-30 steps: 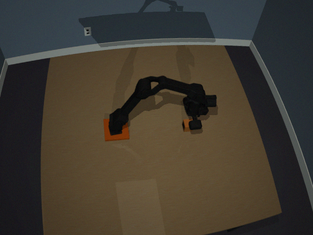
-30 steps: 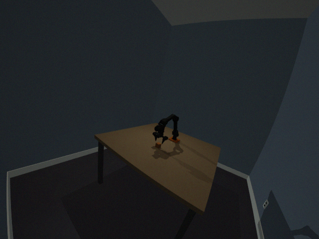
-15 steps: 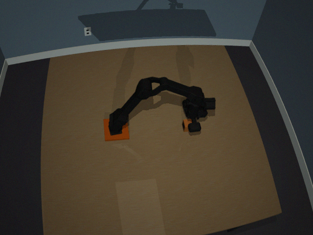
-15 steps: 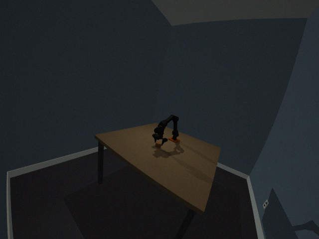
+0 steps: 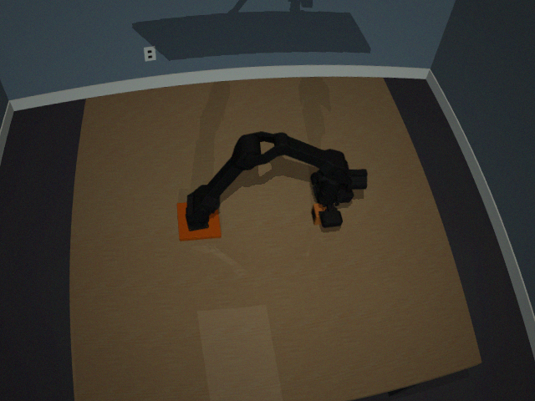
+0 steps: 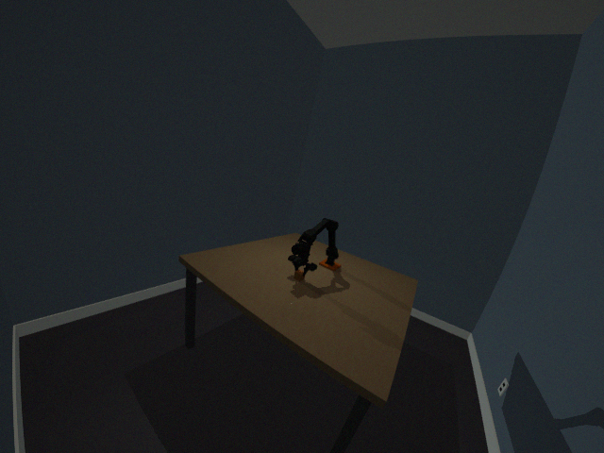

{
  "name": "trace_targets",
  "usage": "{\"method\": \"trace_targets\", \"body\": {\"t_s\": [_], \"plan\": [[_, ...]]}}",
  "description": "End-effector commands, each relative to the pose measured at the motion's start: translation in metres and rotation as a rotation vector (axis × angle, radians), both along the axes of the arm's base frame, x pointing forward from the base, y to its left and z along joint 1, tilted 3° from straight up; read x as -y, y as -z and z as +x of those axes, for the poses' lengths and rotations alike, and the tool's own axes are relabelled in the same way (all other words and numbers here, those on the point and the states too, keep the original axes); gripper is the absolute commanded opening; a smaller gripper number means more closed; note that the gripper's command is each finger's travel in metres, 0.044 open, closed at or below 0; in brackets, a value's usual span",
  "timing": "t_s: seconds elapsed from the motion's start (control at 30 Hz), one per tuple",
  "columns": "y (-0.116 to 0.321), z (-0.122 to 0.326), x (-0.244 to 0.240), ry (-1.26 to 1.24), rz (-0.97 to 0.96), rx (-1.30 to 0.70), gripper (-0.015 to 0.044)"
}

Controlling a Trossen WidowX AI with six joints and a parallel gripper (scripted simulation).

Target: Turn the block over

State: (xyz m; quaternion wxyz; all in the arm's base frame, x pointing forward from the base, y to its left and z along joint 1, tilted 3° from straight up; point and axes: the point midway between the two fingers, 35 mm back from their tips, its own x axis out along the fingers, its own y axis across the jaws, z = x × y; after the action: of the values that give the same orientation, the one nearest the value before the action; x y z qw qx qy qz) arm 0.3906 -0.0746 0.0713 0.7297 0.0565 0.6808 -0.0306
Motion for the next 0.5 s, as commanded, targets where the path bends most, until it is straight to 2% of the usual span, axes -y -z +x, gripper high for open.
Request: {"method": "trace_targets", "body": {"t_s": [0.0,0.47], "plan": [[0.0012,-0.0003,0.0005,0.004,-0.003,-0.002,0.021],[0.0012,-0.0003,0.0005,0.004,-0.003,-0.002,0.0117]]}}
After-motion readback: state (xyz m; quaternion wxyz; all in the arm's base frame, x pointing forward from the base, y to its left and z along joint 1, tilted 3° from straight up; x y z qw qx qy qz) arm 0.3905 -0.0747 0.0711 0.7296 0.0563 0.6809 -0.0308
